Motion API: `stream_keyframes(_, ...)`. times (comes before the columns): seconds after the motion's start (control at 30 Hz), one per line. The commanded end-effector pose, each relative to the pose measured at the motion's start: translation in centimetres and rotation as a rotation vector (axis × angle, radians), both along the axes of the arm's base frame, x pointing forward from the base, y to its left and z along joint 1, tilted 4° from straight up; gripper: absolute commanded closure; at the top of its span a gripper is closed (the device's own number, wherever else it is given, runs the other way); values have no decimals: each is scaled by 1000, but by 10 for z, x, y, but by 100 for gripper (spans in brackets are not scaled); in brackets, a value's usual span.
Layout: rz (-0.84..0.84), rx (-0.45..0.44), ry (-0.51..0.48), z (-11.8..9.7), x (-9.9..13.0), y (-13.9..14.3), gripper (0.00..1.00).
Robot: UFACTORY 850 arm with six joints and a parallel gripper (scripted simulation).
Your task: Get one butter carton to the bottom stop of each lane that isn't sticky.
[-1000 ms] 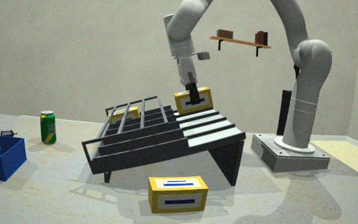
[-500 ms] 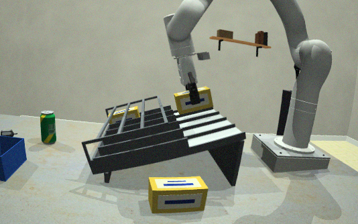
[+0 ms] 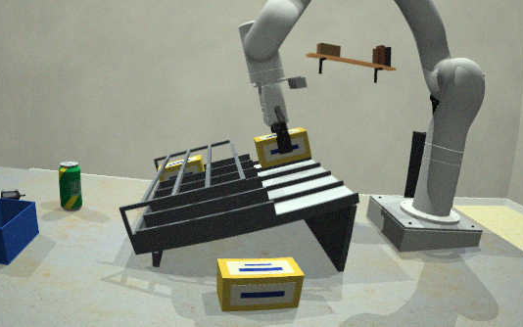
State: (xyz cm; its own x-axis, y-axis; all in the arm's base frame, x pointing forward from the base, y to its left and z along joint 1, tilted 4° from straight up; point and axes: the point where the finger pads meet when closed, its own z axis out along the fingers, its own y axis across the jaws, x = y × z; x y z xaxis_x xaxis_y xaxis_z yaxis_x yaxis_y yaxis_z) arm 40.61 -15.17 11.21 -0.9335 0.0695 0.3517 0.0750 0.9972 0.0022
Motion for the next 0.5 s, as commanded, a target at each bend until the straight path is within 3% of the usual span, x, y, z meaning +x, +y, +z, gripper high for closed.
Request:
stream_keyframes(0.0, 0, -1, -2, 1, 1, 0, 100)
stream_keyframes(0.47, 0, -1, -2, -1, 0, 0, 100)
